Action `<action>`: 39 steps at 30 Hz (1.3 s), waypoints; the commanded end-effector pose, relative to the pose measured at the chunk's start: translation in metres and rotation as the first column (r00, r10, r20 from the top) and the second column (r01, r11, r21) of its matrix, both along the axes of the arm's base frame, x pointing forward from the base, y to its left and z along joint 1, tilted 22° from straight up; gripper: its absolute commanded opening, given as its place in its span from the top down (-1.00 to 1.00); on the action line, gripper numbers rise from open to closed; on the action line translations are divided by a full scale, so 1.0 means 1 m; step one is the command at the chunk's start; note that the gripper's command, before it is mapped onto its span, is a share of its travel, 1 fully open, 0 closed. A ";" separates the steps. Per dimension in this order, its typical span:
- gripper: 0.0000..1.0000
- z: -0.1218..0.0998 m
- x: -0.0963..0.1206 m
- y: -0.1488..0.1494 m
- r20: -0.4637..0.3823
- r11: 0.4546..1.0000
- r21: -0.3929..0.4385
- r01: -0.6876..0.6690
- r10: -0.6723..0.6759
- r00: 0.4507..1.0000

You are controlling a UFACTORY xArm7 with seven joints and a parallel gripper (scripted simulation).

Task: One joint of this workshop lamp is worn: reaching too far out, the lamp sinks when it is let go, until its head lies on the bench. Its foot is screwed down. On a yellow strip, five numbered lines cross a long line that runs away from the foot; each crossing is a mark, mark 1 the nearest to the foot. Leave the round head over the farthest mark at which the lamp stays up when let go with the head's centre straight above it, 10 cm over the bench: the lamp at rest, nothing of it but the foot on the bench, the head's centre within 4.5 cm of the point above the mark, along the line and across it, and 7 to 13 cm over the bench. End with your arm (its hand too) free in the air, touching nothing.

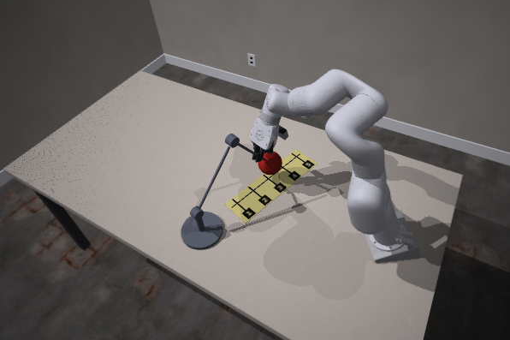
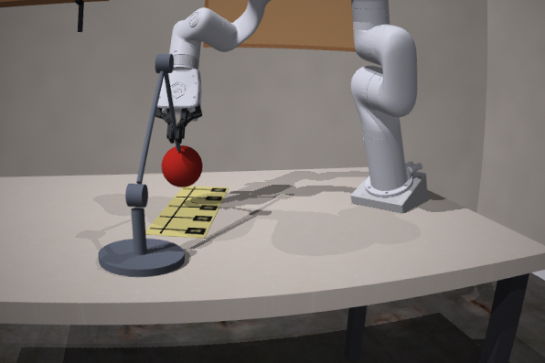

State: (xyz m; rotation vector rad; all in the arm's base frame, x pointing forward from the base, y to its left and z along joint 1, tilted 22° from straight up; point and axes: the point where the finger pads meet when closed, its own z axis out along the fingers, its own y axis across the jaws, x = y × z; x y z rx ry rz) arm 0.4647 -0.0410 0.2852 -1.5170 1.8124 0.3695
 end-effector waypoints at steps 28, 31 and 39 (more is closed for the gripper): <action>-1.00 -0.028 -0.005 -0.057 0.005 1.000 -0.003 0.002 -0.002 1.000; -1.00 -0.027 -0.005 -0.057 0.005 1.000 -0.003 0.002 -0.002 1.000; -1.00 -0.027 -0.005 -0.056 0.005 1.000 -0.003 0.003 -0.003 1.000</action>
